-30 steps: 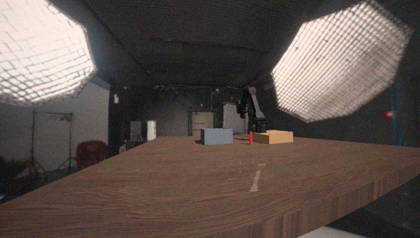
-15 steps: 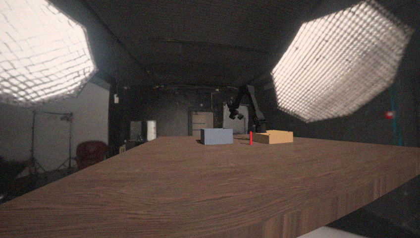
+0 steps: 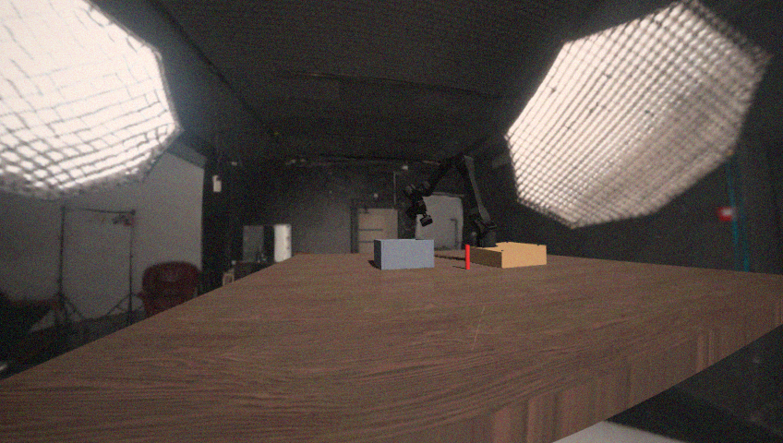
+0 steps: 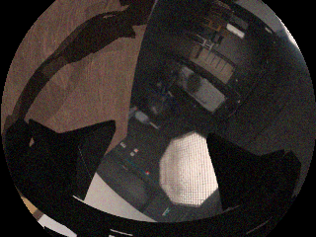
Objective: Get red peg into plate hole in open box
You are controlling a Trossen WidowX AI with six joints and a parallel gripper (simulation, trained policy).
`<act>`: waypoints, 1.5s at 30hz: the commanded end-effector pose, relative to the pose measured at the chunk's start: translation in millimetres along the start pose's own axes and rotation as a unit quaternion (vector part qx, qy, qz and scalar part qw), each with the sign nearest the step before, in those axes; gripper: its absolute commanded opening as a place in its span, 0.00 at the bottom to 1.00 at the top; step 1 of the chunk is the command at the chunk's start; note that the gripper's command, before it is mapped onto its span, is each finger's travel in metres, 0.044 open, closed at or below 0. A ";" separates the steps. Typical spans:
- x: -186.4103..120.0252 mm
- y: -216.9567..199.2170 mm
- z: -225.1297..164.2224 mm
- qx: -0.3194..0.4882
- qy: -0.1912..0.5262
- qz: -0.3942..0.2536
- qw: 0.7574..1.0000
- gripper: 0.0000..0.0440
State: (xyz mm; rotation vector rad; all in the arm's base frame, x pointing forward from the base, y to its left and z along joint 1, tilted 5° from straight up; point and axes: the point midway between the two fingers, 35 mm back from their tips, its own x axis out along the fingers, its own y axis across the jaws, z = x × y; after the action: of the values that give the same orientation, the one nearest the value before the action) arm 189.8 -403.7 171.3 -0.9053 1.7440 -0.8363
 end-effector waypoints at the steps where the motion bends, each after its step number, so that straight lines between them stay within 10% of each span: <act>1: -23.8 3.1 19.0 0.037 -0.034 0.007 0.999 1.00; 22: -236.5 77.4 85.0 0.255 -0.222 0.180 0.924 1.00; 45: -391.2 212.2 -7.6 0.327 -0.150 0.431 0.828 1.00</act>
State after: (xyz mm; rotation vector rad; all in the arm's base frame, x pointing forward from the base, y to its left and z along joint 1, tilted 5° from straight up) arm 253.4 27.1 167.9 0.1939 1.1987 -0.5467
